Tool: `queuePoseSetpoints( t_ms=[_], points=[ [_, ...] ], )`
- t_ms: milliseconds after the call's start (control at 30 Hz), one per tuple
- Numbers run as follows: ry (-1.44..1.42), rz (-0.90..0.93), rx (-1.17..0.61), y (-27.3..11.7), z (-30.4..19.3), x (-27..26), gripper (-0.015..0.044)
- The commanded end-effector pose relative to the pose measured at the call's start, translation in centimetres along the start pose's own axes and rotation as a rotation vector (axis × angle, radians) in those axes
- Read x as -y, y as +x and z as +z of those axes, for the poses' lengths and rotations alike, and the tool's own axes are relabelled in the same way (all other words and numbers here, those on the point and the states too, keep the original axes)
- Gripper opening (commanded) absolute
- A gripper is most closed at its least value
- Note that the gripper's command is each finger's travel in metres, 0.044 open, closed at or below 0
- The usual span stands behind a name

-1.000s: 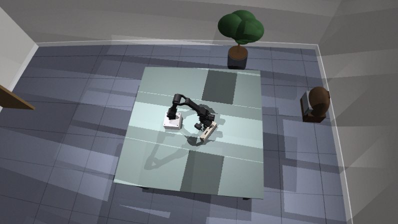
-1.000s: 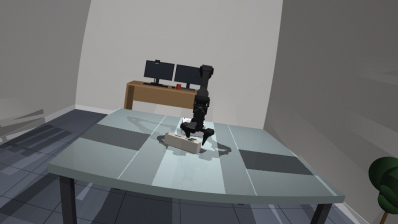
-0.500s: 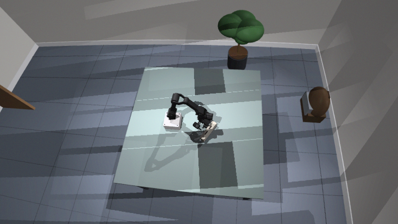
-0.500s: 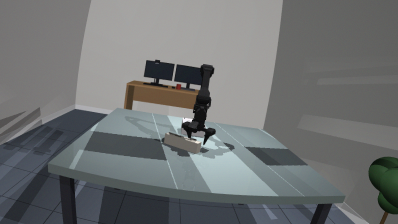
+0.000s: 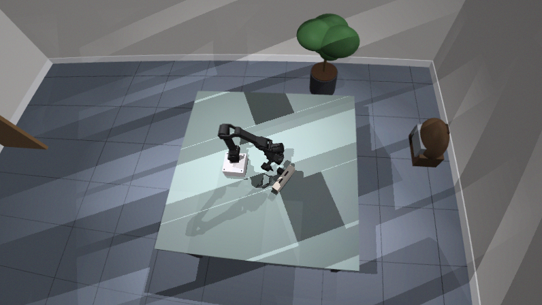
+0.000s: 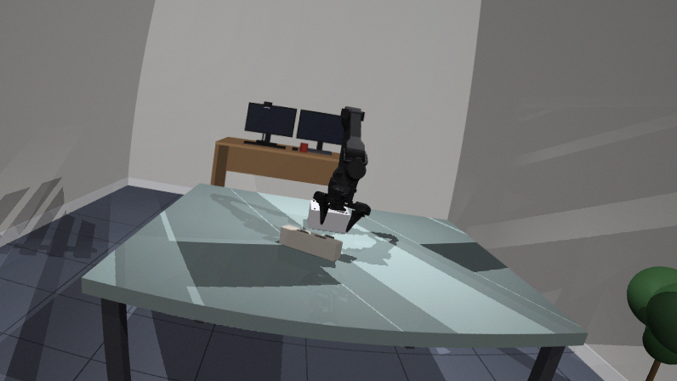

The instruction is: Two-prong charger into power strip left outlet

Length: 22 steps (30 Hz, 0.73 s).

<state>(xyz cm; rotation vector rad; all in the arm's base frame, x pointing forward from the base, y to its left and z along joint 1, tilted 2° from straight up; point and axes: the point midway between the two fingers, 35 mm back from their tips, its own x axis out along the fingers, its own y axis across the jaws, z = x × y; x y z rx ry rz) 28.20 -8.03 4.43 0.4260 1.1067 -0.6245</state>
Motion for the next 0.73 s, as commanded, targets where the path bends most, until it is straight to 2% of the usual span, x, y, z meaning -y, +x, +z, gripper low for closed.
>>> queuePoseSetpoints(
  t_ms=[0,700],
  points=[
    [0.023,0.003,0.172,-2.11,0.91,0.32,0.0440],
    [0.025,0.004,0.182,-2.24,0.97,0.34,0.0440]
  ],
)
